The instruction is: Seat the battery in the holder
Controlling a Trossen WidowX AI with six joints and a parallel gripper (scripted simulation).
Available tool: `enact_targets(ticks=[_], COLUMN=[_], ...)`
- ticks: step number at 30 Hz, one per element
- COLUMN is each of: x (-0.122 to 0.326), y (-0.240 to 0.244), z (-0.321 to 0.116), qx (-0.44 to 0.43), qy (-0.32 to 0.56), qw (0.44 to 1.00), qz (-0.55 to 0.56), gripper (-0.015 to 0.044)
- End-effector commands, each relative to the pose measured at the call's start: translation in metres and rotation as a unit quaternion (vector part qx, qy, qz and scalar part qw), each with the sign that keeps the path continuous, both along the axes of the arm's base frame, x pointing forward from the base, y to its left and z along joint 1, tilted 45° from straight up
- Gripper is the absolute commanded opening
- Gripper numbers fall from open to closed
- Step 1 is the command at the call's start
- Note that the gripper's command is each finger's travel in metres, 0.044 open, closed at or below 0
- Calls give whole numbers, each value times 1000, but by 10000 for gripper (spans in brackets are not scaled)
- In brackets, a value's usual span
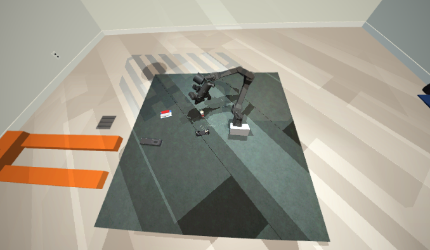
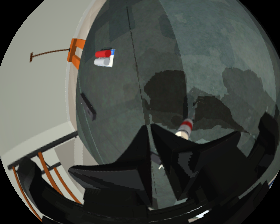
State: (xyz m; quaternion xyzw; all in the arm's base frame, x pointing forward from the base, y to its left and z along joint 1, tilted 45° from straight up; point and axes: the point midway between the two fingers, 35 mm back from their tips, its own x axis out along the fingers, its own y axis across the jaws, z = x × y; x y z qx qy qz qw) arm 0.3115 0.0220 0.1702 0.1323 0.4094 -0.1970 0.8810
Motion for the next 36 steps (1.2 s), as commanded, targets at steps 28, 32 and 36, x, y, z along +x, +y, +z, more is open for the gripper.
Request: enact_targets(ticks=[28, 32, 36], x=[-47, -46, -46], y=[-39, -59, -63], z=[-40, -59, -62], qx=[-215, -217, -218], qy=[214, 213, 213], qw=[941, 941, 941], qz=[-147, -148, -149], gripper=[0, 0, 0])
